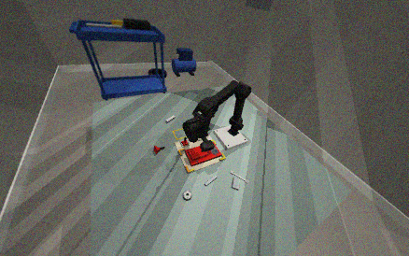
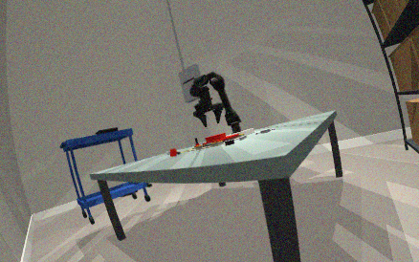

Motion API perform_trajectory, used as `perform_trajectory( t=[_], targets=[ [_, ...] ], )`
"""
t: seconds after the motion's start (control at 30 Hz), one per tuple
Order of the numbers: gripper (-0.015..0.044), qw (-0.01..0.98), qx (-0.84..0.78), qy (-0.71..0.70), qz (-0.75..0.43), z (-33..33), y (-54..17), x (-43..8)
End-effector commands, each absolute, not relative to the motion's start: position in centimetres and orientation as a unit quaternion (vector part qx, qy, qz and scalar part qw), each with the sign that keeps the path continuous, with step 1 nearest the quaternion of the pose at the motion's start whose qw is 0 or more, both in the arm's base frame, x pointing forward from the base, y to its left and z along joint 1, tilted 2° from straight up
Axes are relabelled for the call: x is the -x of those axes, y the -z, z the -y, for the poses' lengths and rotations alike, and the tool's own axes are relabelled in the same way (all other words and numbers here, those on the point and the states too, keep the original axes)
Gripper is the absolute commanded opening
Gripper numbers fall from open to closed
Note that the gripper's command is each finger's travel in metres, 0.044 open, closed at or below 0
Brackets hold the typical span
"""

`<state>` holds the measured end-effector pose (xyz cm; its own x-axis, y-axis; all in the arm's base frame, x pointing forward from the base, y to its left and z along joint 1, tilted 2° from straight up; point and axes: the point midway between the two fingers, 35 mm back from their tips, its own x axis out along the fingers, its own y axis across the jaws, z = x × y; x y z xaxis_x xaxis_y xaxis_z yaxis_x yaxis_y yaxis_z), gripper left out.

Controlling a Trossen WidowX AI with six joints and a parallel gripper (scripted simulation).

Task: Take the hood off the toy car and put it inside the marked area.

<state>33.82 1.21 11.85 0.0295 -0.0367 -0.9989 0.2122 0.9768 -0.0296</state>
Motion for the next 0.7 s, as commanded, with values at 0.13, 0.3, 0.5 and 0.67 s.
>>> perform_trajectory(
  t=[0.13, 0.3, 0.5, 0.67],
  targets=[
    [0.0440, 0.709, -0.067, 0.088, -0.696, -1.2, -11.4, -33.6],
    [0.0440, 0.709, -0.067, 0.088, -0.696, -1.2, -11.1, -33.6],
    [0.0440, 0.709, -0.067, 0.088, -0.696, -1.2, -10.8, -33.6],
    [0.0440, 0.709, -0.067, 0.088, -0.696, -1.2, -10.5, -33.6]
  ],
)
